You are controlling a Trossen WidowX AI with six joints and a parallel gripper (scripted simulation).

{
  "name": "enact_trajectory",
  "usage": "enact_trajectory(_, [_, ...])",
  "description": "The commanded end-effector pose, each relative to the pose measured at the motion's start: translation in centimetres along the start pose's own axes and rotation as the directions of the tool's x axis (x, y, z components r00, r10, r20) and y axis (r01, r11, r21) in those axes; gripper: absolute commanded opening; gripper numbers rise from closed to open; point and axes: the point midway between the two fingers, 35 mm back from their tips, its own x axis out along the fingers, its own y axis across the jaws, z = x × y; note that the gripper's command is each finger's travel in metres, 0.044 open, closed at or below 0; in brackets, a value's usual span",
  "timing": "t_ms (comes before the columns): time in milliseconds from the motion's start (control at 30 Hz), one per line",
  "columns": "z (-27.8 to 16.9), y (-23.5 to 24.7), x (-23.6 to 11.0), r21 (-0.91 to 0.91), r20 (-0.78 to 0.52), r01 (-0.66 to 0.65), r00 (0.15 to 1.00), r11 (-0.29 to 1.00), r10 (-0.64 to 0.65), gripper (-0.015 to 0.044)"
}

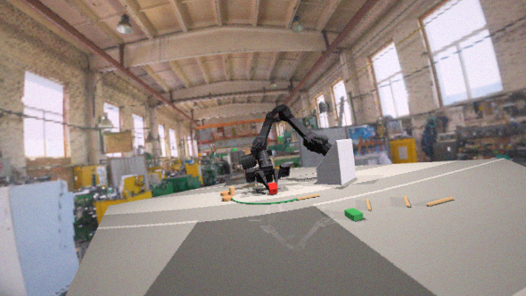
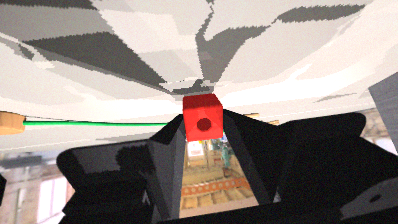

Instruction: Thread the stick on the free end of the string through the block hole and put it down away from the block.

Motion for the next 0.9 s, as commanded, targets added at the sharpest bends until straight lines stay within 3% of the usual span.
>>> enact_trajectory(0, [0.0,0.0,0.0,0.002,0.004,-0.001,1.000,1.000,0.001,0.0131])
enact_trajectory(167, [-0.2,0.1,-1.0,0.002,0.004,-0.001,1.000,1.000,0.001,0.0241])
enact_trajectory(267, [-1.3,0.1,-5.3,-0.001,0.001,-0.001,1.000,1.000,0.001,0.0241])
enact_trajectory(333, [-1.6,0.0,-6.3,-0.001,0.001,-0.001,1.000,1.000,0.001,0.0241])
enact_trajectory(867, [-1.6,0.0,-6.3,-0.001,0.001,-0.001,1.000,1.000,0.001,0.0241])
